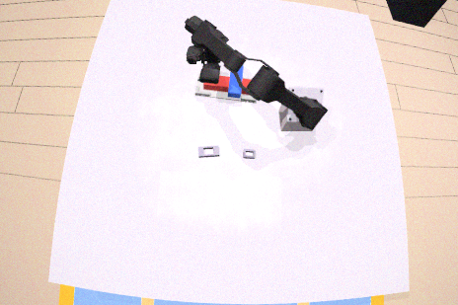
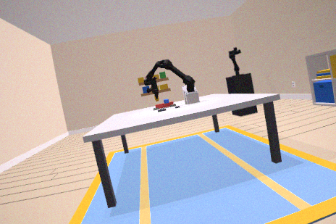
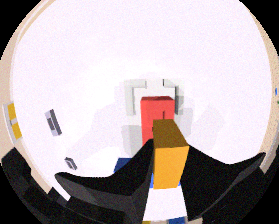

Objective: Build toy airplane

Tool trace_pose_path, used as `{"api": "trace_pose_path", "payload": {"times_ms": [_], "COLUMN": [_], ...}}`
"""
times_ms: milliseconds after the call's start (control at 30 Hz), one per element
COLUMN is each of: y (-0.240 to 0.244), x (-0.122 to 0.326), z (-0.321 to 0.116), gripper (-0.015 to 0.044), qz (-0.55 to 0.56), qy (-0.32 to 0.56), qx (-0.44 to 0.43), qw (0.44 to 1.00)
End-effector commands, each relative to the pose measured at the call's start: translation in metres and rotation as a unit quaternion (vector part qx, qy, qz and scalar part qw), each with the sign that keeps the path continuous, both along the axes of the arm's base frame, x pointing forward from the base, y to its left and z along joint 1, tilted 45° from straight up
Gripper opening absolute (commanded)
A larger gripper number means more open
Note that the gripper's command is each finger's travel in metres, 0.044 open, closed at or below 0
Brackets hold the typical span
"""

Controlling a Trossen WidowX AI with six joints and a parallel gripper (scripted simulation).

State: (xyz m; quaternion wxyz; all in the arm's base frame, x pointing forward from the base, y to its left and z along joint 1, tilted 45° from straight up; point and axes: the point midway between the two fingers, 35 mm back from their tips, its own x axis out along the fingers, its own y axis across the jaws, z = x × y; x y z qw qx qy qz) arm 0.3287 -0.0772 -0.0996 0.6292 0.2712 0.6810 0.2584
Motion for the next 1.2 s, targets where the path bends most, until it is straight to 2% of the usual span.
{"api": "trace_pose_path", "payload": {"times_ms": [0, 400, 1167], "y": [-0.001, 0.000, 0.026], "x": [0.000, 0.000, -0.002], "z": [0.001, 0.001, -0.025], "gripper": [0.0067, 0.0067, 0.0067], "qz": [0.003, 0.002, 0.002], "qy": [-0.002, -0.002, -0.002], "qx": [-0.001, -0.001, 0.000], "qw": [1.000, 1.000, 1.000]}}
